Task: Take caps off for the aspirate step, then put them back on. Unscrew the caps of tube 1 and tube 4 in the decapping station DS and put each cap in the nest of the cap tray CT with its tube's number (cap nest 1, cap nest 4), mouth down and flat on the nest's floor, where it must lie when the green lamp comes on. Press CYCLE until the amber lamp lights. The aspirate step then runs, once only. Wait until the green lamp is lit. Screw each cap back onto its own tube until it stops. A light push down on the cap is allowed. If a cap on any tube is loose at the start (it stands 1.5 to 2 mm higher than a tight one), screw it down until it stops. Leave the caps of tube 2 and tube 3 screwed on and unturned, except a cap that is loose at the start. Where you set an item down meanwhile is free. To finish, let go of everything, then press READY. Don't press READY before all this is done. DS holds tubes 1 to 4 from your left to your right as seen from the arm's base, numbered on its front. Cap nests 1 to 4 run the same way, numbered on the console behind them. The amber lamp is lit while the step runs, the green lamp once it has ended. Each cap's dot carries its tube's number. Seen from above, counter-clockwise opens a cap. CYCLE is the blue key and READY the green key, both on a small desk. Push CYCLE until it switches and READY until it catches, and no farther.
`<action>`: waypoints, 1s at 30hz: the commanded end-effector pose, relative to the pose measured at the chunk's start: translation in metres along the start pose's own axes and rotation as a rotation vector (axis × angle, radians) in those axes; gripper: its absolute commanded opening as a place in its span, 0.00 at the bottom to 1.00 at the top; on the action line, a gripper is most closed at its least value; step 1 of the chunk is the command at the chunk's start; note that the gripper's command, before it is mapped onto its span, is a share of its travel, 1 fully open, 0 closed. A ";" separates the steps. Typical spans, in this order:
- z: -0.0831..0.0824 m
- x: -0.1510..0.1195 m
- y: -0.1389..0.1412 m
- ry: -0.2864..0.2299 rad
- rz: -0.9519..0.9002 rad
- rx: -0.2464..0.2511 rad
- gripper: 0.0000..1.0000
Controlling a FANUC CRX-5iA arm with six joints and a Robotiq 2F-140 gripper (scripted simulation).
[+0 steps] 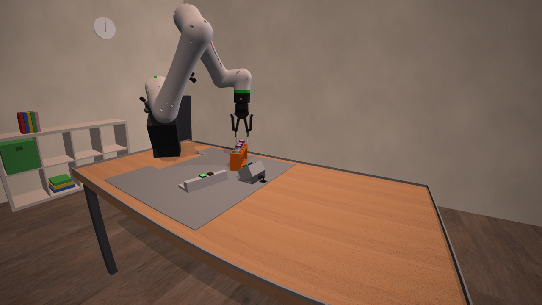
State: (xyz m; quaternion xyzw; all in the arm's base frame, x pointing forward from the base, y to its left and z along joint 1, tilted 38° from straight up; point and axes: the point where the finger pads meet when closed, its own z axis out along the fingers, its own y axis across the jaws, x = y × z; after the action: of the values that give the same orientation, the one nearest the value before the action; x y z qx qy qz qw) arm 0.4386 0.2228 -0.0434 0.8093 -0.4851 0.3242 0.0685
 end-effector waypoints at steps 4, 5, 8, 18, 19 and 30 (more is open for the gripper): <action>0.000 0.000 0.000 -0.011 -0.275 -0.017 0.35; 0.000 0.000 0.000 -0.012 -0.315 -0.016 0.35; 0.000 0.000 0.000 -0.012 -0.341 -0.016 0.35; 0.000 0.000 0.000 -0.012 -0.341 -0.016 0.00; 0.000 0.000 0.000 -0.012 -0.341 -0.016 0.00; 0.000 0.000 0.000 -0.011 -0.241 -0.017 0.00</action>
State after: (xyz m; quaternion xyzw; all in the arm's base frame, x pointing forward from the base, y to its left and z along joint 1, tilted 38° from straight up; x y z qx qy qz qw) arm 0.4387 0.2231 -0.0433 0.8778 -0.3525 0.3002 0.1233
